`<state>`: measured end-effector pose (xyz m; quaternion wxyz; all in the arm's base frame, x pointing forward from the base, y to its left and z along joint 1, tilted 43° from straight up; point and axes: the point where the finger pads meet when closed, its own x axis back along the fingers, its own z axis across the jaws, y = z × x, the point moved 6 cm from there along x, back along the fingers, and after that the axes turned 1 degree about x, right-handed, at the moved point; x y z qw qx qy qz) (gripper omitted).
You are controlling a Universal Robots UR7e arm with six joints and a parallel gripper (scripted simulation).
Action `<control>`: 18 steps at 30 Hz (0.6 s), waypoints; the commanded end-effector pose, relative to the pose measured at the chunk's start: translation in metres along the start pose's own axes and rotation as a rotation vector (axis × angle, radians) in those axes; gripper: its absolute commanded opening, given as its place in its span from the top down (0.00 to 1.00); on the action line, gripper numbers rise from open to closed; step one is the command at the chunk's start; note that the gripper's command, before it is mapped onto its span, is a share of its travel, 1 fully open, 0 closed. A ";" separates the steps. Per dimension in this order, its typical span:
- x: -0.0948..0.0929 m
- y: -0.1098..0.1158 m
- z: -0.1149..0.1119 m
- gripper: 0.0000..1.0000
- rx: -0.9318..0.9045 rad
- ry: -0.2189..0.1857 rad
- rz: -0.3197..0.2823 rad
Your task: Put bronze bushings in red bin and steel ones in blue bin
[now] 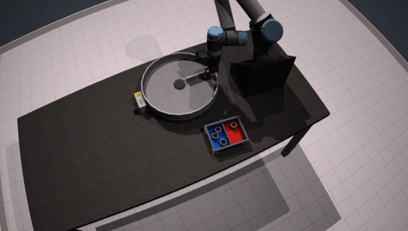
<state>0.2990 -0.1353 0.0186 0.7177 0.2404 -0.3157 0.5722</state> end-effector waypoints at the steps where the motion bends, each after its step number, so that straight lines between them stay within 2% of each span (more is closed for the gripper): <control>1: -0.003 0.000 0.000 0.60 0.000 0.000 0.001; 18: -0.016 0.000 0.000 0.60 0.000 0.000 0.002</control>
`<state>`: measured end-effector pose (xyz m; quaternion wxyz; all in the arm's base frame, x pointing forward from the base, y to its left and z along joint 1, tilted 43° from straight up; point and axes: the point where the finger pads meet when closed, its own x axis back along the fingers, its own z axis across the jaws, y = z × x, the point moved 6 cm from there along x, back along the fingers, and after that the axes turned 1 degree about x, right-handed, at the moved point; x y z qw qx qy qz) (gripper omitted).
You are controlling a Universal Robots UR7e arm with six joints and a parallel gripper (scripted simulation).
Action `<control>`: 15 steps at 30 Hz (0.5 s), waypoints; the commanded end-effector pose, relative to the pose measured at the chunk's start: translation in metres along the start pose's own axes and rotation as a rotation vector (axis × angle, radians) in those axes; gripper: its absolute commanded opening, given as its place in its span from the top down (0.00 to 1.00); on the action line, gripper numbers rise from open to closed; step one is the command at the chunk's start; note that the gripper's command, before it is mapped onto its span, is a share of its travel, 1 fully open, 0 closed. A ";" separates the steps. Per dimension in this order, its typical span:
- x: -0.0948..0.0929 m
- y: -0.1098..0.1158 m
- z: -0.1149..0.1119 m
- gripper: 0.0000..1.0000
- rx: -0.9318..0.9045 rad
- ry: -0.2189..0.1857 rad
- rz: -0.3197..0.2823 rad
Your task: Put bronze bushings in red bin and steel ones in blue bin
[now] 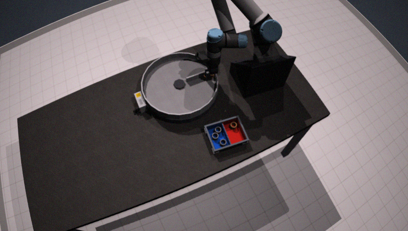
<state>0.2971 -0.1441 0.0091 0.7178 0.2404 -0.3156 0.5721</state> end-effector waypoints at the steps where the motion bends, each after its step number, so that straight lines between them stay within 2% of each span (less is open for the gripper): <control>1: -0.004 0.000 0.000 0.60 0.000 0.000 0.002; 15: -0.011 0.000 0.000 0.60 0.000 0.000 0.003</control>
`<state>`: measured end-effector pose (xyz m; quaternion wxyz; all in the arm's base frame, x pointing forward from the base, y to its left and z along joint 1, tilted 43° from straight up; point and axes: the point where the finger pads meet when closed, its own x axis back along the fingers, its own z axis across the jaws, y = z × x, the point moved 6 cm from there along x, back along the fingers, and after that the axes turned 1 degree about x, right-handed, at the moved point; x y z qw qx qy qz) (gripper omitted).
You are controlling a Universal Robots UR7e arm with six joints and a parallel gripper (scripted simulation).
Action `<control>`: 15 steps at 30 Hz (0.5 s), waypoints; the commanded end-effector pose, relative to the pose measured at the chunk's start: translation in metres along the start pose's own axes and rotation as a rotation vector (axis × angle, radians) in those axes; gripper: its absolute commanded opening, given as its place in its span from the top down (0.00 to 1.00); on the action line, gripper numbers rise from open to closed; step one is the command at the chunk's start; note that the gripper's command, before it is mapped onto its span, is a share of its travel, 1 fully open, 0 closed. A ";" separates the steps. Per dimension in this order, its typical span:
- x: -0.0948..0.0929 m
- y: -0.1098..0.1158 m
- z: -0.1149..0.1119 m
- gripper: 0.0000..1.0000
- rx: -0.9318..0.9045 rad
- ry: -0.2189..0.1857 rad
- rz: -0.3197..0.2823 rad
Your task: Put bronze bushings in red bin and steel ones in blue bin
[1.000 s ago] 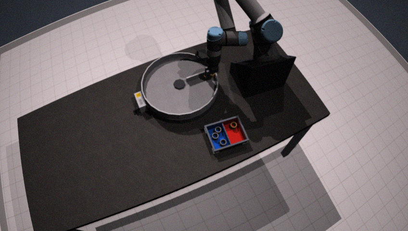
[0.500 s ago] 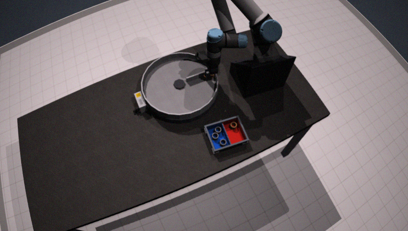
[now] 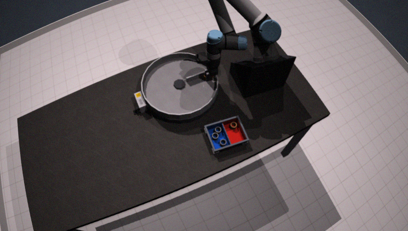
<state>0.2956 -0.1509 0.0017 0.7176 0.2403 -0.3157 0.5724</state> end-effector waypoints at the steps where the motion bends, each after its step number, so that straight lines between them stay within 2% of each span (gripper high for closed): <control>1: -0.001 0.000 0.000 0.60 0.000 0.000 0.002; 4: -0.001 0.000 0.000 0.60 0.000 0.000 0.002; 5: 0.000 0.000 0.000 1.00 0.000 0.000 0.001; 15: 0.000 0.000 0.000 1.00 0.000 -0.001 0.001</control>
